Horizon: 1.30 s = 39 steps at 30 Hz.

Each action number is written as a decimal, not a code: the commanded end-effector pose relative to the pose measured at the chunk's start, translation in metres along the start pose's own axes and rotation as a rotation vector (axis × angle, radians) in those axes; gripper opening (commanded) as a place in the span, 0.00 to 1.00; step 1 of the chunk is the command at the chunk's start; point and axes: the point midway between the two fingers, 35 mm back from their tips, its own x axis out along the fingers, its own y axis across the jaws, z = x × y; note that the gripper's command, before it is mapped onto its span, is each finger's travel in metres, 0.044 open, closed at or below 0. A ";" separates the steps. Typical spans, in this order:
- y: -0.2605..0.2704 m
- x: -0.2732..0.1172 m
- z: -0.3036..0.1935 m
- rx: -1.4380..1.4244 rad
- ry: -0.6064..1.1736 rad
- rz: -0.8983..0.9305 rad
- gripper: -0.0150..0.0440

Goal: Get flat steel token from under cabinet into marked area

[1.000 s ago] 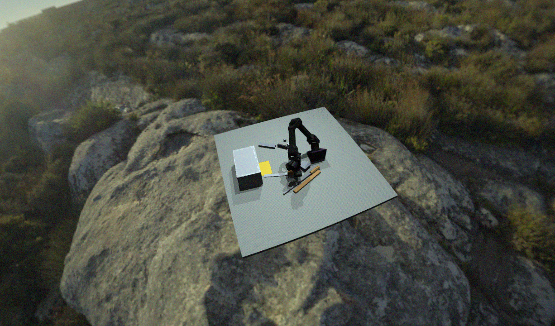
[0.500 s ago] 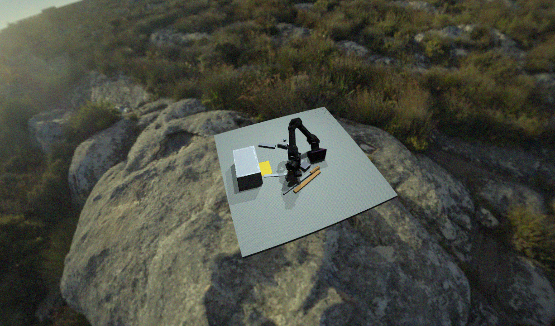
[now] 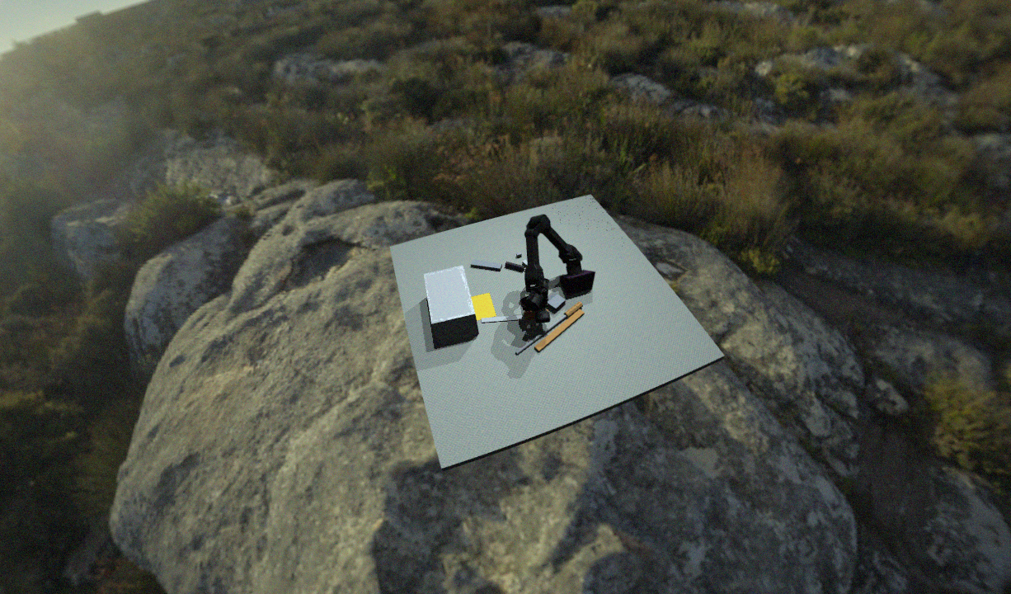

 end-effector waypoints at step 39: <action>0.001 0.000 0.028 -0.053 0.001 -0.005 0.25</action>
